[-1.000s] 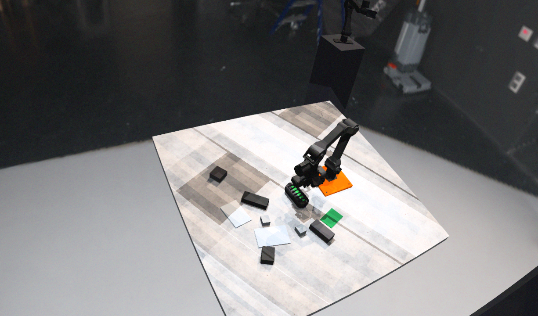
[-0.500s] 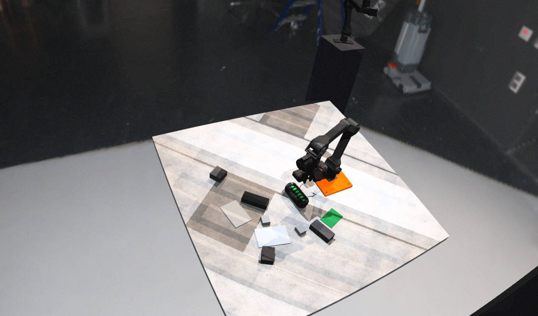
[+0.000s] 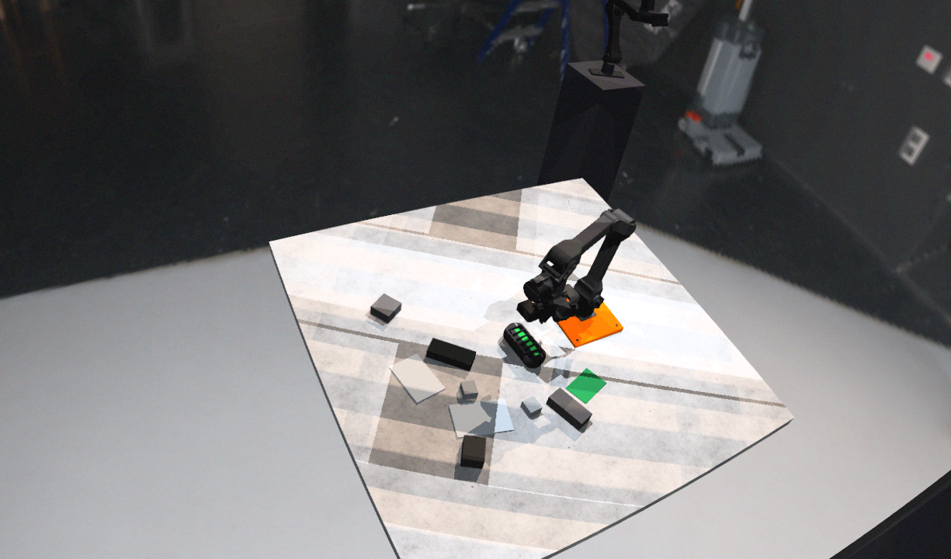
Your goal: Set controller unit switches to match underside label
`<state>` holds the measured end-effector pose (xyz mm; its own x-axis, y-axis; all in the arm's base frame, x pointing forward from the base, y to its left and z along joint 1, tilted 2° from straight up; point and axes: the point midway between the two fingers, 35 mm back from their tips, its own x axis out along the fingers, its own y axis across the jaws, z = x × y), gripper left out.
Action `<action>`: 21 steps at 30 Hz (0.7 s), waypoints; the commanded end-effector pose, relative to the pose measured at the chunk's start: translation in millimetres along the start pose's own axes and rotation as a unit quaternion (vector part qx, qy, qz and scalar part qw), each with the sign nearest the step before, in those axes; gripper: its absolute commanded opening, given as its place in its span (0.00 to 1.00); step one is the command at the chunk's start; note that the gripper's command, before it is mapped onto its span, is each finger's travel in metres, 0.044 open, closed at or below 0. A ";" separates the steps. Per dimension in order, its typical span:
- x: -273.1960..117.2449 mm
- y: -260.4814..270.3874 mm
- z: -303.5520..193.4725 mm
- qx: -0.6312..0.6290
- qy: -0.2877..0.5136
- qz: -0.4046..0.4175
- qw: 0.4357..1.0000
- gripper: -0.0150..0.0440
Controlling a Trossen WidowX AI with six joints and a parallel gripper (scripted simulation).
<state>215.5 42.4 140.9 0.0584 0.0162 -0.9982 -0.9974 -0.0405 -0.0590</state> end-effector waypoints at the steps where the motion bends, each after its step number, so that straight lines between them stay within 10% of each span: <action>1: 0.0 -0.1 0.0 0.000 0.000 0.000 1.000 0.43; 14: 0.0 -0.1 0.0 0.000 0.000 0.000 1.000 1.00; 21: 12.7 1.7 -12.5 0.004 -0.006 -0.038 0.999 0.78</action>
<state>217.6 36.8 134.8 0.1012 0.0230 -0.9946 -0.9942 -0.0339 -0.1020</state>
